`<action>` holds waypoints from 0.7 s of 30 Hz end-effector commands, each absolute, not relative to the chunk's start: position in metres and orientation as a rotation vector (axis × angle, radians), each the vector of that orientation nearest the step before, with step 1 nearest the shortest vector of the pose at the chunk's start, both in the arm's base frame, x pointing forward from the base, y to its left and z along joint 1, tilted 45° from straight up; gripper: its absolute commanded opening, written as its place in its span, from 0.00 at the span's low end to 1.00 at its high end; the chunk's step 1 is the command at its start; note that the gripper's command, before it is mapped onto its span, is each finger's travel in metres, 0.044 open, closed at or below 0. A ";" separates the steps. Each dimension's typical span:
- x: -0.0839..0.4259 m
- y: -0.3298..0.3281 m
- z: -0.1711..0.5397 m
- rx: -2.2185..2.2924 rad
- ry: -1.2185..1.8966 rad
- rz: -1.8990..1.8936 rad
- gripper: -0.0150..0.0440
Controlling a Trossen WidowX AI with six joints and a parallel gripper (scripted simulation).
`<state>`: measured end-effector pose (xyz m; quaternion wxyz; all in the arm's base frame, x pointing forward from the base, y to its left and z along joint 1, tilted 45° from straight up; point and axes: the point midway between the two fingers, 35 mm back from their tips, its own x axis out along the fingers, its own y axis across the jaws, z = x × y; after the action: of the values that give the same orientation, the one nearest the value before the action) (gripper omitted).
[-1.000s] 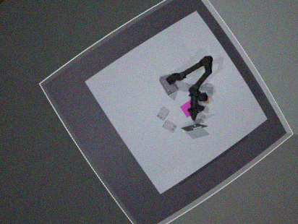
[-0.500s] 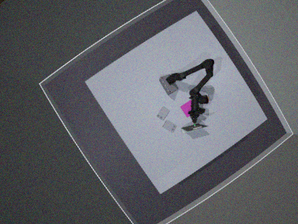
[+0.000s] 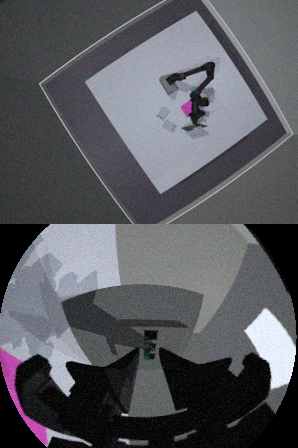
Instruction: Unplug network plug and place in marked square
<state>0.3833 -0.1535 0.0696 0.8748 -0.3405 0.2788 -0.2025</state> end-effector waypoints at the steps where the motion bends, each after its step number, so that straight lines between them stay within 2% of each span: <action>1: 0.385 -0.154 0.067 -0.716 0.586 -0.415 0.39; 13: 0.385 -0.154 0.067 -0.716 0.586 -0.415 0.25; 21: 0.382 -0.152 0.068 -0.716 0.586 -0.415 0.25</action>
<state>0.3847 -0.1533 0.0678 0.8753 -0.3405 0.2793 -0.1997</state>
